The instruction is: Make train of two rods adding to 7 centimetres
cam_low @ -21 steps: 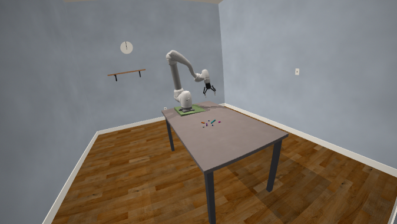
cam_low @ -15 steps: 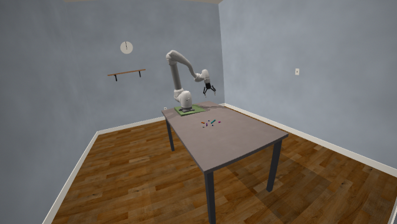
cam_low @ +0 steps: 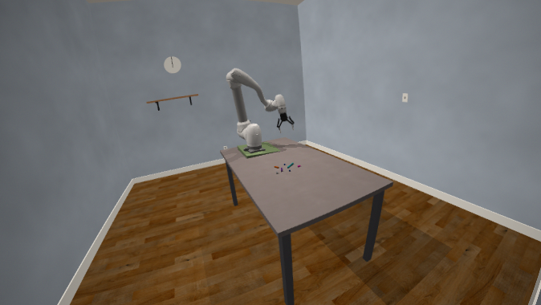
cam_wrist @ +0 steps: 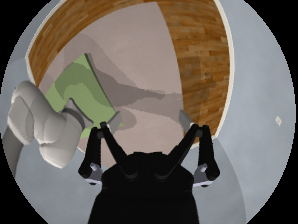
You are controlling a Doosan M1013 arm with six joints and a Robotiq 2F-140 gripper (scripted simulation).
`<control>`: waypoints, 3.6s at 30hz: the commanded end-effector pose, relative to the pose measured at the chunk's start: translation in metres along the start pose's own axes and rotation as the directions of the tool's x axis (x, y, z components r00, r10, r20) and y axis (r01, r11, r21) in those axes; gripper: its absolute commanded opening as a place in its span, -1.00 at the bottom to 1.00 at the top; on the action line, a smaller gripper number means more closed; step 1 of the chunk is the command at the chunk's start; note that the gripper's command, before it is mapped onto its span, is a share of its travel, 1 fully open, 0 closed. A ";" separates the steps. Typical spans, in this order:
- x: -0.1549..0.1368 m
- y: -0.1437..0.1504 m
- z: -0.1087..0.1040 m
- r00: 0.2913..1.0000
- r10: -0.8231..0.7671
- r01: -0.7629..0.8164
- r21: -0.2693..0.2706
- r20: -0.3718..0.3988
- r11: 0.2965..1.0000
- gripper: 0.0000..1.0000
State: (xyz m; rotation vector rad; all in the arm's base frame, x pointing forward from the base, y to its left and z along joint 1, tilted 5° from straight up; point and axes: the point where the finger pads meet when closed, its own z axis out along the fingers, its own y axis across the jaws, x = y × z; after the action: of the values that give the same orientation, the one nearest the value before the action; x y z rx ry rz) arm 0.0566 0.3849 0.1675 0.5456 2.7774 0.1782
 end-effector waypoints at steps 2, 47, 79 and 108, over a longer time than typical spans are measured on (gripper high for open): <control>-0.004 0.002 0.002 1.000 0.015 -0.015 0.006 -0.001 1.000 1.00; -0.266 0.013 0.121 0.585 0.807 -0.798 0.233 0.081 0.556 1.00; -0.470 -0.117 0.185 -0.075 0.980 -0.968 0.225 0.183 -0.116 1.00; -0.564 -0.255 0.204 -0.476 0.854 -0.845 0.159 0.211 -0.511 1.00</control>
State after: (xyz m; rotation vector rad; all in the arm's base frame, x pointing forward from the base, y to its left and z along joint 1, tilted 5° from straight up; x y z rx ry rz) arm 0.5291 -0.0497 0.0824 2.9956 1.0545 0.1131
